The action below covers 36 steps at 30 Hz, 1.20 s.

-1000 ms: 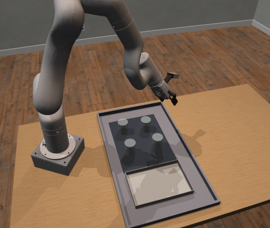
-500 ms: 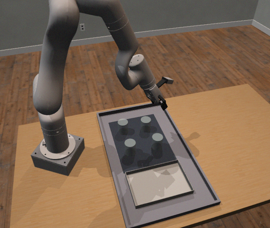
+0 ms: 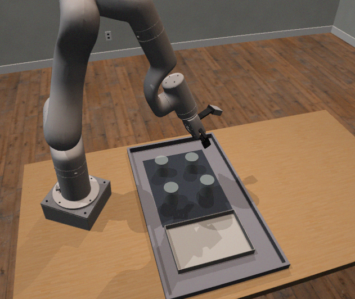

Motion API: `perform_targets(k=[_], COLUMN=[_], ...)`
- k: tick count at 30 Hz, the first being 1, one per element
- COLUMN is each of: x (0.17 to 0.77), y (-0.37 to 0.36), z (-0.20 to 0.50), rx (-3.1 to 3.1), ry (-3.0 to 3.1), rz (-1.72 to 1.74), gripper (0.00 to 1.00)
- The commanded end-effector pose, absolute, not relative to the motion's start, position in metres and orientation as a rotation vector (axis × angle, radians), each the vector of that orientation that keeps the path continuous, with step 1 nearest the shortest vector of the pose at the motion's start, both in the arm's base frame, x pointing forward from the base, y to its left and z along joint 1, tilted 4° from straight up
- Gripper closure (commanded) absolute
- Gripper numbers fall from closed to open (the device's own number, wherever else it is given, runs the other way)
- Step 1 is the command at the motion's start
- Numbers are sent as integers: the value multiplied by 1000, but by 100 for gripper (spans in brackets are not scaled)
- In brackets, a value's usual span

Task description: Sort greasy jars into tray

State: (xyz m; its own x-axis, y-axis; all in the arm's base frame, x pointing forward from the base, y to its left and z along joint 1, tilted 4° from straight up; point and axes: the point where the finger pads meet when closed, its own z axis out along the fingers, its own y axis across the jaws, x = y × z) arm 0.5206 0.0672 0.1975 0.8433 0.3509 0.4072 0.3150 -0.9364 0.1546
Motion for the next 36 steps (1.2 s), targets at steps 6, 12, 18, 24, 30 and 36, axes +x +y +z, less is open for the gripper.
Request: perform_targets(k=[6,12,18,24,30,36], x=[501,484,471,471,463,458], y=[67,66,66,66,66,66], z=[191,184,180,180,177,175], rx=[3002,3036,3055,3055,3062,3065], ry=[433,349,283,283,240,212], rz=[493,436,382,382,334,273], gripper=[0,0,0,0,0,0])
